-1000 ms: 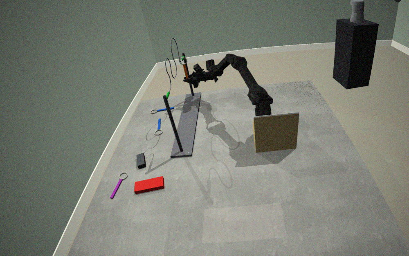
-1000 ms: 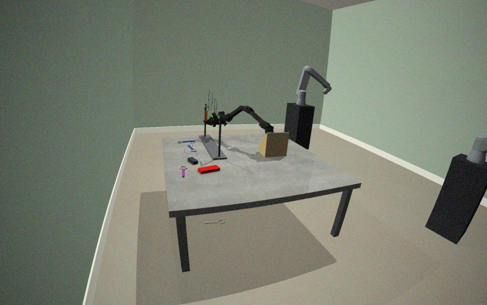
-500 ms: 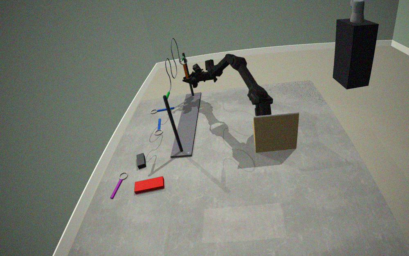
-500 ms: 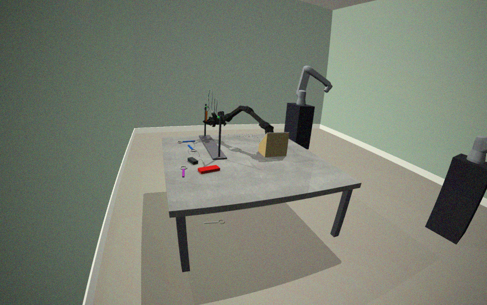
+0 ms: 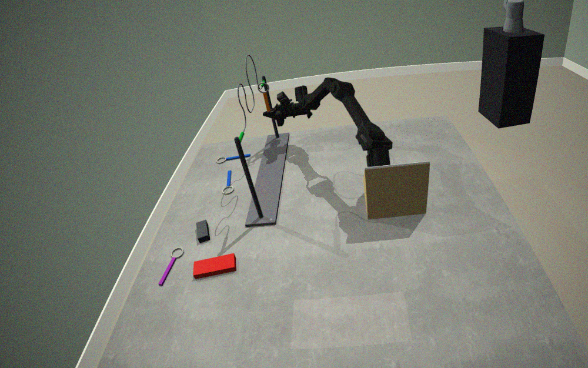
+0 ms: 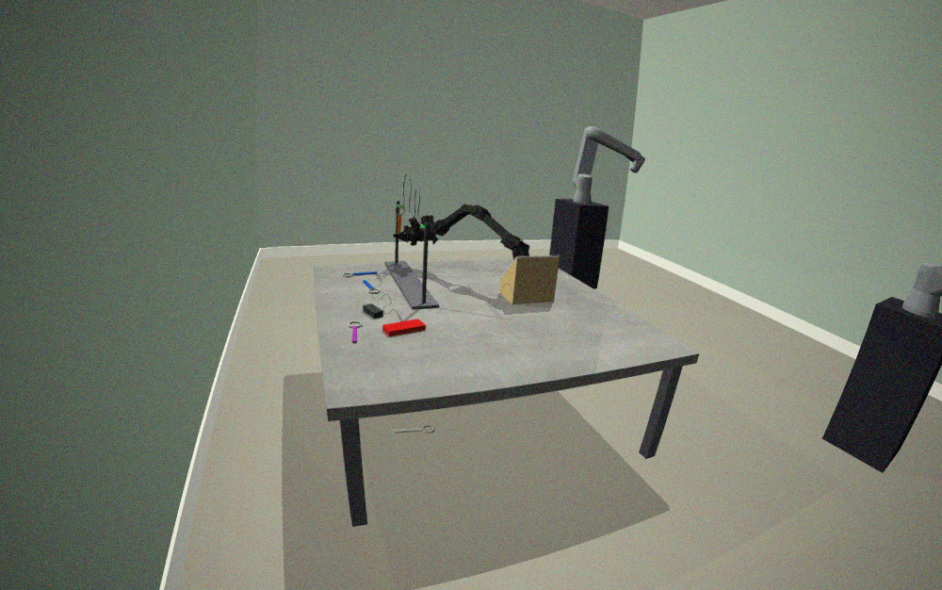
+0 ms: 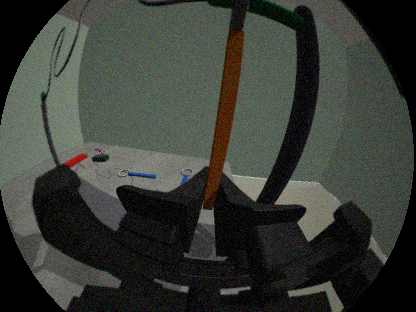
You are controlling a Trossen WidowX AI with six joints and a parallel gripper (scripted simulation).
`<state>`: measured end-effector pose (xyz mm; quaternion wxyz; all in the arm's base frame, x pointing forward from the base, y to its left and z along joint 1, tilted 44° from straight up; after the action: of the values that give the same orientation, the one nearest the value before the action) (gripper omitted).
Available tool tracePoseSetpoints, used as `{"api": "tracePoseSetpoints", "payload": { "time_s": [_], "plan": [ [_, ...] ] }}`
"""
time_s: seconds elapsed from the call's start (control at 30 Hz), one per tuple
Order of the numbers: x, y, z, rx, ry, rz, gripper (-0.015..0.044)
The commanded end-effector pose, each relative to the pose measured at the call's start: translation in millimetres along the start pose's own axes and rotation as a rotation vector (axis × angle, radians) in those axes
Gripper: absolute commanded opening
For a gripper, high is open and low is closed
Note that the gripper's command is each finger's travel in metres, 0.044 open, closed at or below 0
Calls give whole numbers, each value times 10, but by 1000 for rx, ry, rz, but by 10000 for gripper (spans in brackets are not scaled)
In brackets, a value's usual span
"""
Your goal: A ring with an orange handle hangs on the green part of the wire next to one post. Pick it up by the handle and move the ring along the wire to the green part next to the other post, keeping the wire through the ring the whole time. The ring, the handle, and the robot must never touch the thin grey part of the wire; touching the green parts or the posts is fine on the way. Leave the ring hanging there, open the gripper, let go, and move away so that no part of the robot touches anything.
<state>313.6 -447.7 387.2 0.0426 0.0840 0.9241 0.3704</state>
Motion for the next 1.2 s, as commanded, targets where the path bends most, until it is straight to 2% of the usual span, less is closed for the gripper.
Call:
{"api": "tracePoseSetpoints", "payload": {
  "time_s": [0.0,0.1,1.17],
  "plan": [
    [0,0,0,0,0,0,-76],
    [0,0,0,0,0,0,-150],
    [-1,139,17,-5,-7,0,-150]
  ]
}}
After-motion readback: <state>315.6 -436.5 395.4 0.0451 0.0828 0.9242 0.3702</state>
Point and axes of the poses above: the point midway between the two fingers, 35 mm back from their tips, its own x axis back along the fingers, its own z axis across the jaws, y = z × x, the point moved 2 cm from there along x, back along the fingers
